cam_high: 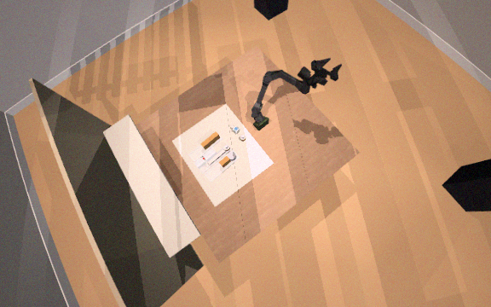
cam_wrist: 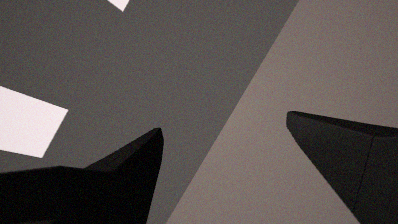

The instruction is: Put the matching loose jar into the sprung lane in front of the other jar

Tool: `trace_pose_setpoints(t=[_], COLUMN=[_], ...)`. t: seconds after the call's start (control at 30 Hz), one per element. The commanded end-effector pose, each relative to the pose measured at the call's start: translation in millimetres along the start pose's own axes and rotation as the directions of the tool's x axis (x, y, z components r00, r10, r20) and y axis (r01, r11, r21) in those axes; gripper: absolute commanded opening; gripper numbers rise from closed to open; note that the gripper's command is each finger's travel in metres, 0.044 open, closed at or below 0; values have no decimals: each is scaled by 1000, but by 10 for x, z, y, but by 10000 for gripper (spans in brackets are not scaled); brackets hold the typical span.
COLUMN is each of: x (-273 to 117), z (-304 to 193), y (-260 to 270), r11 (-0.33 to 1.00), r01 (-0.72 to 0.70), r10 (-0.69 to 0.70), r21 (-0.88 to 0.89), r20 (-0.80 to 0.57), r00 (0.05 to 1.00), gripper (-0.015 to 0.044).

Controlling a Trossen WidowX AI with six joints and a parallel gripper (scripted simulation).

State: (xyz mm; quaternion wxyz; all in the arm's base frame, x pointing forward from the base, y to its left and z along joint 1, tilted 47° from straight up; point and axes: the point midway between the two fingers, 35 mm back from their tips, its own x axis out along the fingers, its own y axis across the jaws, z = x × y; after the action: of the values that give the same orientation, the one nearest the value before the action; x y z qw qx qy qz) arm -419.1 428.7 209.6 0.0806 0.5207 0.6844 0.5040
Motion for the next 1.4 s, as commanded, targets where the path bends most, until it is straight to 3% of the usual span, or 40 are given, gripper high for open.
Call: trace_pose_setpoints(t=[0.0, 0.2, 0.37, 0.57, 0.77, 1.0, 1.13, 1.37], x=[6, 68, -82, -526, -1213, -2196, -2543, -3620], z=[29, 972, 1845, 2809, 3574, 4100, 4174, 4201], y=[1, 72, 221, 491, 836, 1258, 1385, 1765], r11=[1000, 967, 889, 749, 580, 376, 313, 102], r01=[4, 168, 358, 597, 798, 923, 933, 876], r10=[-4, -121, -202, -268, -306, -335, -345, -369], r21=[-7, -190, -285, -286, -166, 81, 179, 472], r20=[7, 238, 457, 693, 863, 941, 936, 836], r00=[1000, 964, 866, 669, 403, 53, -64, -407], gripper=[426, 440, 440, 440, 440, 440, 440, 440])
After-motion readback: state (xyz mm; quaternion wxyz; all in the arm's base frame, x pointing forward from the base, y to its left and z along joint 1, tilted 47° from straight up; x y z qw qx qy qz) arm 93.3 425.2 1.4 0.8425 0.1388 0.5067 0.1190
